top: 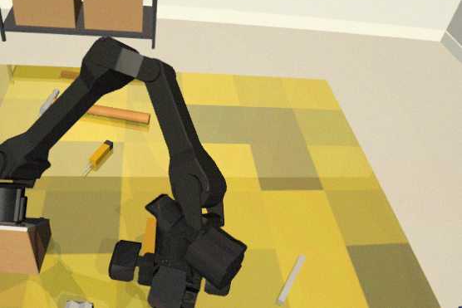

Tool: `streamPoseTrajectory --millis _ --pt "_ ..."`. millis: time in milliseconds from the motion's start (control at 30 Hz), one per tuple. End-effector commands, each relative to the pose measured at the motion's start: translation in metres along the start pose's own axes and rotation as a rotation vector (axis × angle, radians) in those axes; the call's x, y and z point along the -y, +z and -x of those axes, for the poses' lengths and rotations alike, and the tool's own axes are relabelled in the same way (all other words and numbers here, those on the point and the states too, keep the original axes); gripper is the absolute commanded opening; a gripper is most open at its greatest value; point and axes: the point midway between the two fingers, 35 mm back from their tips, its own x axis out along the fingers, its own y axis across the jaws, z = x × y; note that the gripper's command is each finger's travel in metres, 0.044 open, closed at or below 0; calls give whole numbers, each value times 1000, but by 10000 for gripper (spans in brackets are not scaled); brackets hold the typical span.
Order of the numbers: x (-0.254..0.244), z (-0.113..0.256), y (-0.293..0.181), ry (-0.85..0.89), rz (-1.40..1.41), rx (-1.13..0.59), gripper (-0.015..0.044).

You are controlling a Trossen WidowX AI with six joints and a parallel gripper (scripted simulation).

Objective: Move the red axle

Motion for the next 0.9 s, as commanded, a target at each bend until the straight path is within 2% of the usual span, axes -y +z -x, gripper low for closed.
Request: streamPoseTrajectory --millis 0,867 --pt "1 -9 0 -3 -7 -6 0" --pt "2 -51 -1 -4 -6 -9 0"
